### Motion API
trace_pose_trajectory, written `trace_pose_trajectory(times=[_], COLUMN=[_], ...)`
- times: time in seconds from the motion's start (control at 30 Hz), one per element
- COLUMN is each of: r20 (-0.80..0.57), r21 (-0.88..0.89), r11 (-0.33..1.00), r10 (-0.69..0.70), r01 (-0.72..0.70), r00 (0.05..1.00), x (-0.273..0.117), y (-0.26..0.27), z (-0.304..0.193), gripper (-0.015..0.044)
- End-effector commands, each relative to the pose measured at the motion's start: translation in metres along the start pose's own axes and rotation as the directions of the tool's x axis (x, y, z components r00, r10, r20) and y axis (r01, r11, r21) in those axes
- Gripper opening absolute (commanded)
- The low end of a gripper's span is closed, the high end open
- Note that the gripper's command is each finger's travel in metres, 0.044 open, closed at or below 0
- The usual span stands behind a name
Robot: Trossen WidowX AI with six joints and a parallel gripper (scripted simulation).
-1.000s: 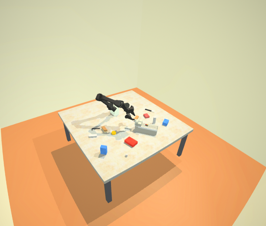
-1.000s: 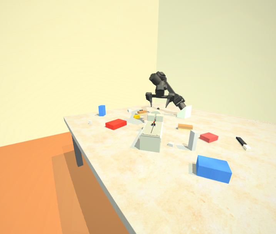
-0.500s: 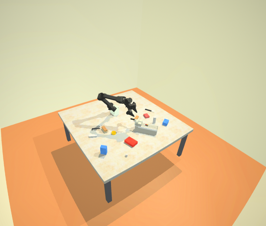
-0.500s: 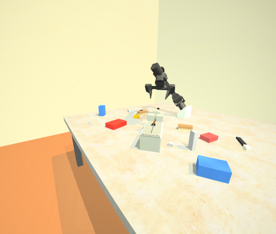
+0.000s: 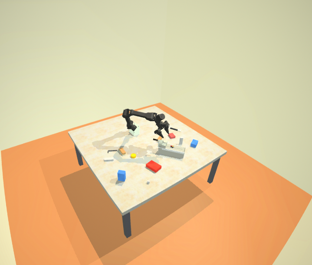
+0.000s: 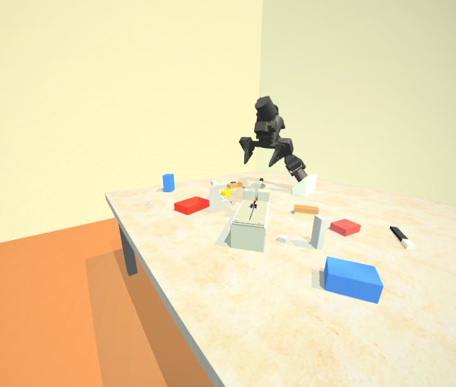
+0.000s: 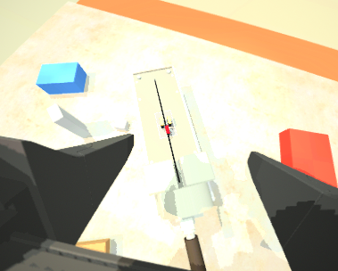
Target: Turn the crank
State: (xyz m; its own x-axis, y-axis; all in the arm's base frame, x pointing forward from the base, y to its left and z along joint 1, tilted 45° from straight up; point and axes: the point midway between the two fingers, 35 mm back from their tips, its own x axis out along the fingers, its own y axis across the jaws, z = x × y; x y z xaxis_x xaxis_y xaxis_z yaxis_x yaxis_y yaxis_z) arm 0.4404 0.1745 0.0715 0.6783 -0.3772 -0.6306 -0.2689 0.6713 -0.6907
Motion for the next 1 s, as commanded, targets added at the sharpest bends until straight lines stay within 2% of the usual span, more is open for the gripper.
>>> trace_pose_trajectory(times=[0.0,0.23,0.53,0.97], r20=[0.006,0.008,0.009,0.009], r21=[0.066,0.135,0.135,0.135], r11=[0.996,0.982,0.982,0.982], r10=[-0.064,-0.131,-0.132,-0.132], r01=[0.064,0.129,0.130,0.130], r00=[0.998,0.991,0.991,0.991], x=[0.011,0.024,0.063,0.063], y=[0.010,0.022,0.023,0.023], z=[0.015,0.026,-0.009,-0.009], gripper=[0.0440,0.0440,0.0440,0.0440])
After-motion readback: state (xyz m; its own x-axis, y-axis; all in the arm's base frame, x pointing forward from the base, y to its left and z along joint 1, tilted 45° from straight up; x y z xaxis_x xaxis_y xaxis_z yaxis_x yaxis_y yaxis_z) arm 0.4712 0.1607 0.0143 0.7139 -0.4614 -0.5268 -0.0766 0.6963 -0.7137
